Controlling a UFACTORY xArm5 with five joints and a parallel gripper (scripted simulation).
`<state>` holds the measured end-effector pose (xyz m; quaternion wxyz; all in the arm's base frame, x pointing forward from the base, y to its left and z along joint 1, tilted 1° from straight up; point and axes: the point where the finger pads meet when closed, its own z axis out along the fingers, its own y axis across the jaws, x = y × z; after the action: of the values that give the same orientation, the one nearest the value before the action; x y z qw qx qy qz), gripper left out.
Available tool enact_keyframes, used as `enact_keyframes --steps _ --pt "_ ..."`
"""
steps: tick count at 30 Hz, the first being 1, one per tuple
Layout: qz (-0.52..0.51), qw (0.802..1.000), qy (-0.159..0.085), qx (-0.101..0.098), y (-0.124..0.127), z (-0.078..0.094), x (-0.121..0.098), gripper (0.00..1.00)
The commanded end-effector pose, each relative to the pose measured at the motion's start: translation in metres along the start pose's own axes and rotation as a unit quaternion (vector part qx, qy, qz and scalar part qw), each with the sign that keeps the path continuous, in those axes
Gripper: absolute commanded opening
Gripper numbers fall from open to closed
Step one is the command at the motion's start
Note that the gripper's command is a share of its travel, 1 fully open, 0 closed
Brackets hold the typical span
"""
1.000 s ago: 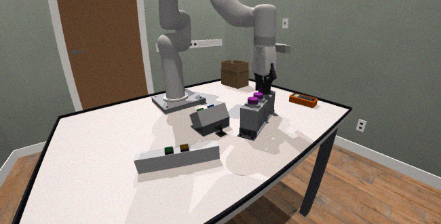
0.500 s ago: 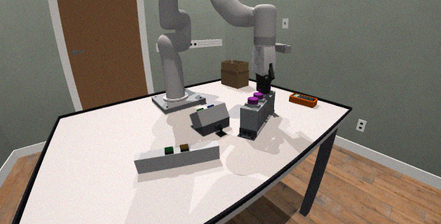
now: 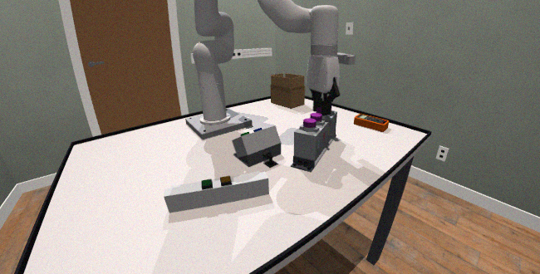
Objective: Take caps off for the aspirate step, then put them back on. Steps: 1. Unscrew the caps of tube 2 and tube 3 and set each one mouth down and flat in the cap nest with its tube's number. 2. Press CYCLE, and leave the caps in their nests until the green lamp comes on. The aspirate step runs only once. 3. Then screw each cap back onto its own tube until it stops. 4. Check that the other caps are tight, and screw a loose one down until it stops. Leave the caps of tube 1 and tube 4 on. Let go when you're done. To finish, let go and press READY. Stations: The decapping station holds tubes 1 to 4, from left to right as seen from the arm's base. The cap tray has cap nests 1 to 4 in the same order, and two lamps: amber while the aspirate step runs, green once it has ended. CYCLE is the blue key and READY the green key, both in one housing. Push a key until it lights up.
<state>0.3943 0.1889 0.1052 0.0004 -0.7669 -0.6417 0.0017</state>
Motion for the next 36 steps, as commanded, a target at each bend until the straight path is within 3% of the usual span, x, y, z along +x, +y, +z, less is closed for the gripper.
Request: enact_keyframes --steps 1,7,9,18,24,26,29,30,36 --pt "-0.139 0.99 -0.002 -0.004 0.001 -0.0014 0.0008 0.0" --pt "-0.257 0.966 -0.003 -0.004 0.001 -0.0015 0.0008 0.0" --pt "-0.257 0.966 -0.003 -0.004 0.001 -0.0015 0.0008 0.0" --pt "-0.451 0.893 -0.003 -0.003 0.001 -0.0016 0.0008 0.0" --pt "-0.555 0.832 -0.004 -0.002 0.001 -0.0017 0.0008 0.0" --pt "-0.555 0.832 -0.004 -0.002 0.001 -0.0017 0.0008 0.0" --pt "-0.624 0.781 -0.004 -0.002 0.001 -0.0017 0.0008 0.0" --pt "-0.634 0.773 -0.004 -0.002 0.001 -0.0018 0.0008 0.0" --pt "-0.634 0.773 -0.004 -0.002 0.001 -0.0018 0.0008 0.0"
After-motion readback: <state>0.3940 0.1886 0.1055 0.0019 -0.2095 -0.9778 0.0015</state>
